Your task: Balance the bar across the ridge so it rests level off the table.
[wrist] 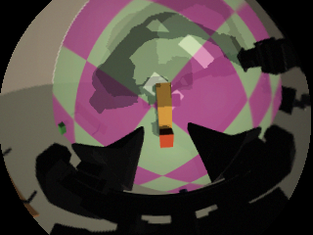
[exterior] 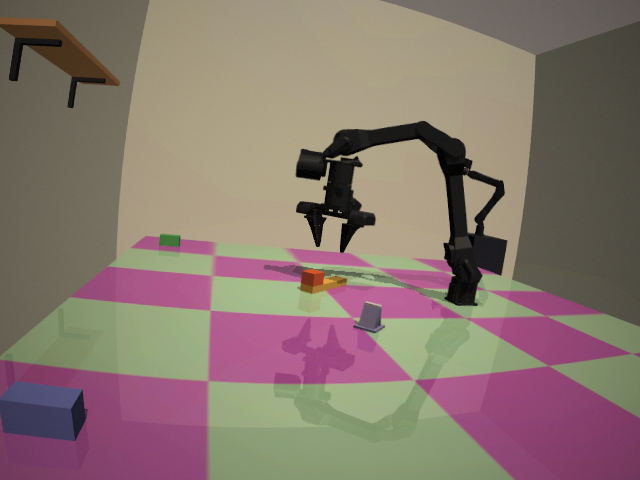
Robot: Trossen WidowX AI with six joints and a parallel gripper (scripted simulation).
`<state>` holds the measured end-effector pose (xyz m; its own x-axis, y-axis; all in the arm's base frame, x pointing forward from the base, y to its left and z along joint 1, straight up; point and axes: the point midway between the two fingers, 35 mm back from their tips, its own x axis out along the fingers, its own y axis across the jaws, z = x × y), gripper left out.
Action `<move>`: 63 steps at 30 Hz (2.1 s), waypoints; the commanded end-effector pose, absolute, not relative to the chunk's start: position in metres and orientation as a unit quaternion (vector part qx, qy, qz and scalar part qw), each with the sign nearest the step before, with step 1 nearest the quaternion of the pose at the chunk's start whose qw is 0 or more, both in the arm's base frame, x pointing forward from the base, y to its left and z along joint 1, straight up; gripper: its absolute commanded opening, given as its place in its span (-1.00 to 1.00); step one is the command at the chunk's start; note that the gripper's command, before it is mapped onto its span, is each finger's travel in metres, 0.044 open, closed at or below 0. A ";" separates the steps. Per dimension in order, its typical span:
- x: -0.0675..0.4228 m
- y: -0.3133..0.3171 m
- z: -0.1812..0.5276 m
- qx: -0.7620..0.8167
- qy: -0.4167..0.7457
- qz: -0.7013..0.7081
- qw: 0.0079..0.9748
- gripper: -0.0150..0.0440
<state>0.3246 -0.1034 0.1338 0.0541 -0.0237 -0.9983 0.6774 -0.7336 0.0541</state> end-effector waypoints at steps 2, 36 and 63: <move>0.324 -0.103 0.100 0.669 0.248 -0.649 0.264 0.58; 0.324 -0.102 0.051 0.669 0.248 -0.650 0.263 0.58; 0.325 -0.103 0.064 0.668 0.248 -0.649 0.267 -0.49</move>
<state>0.3233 -0.1030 0.0567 0.0280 -0.0151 -0.9995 0.6777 -0.7347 0.0301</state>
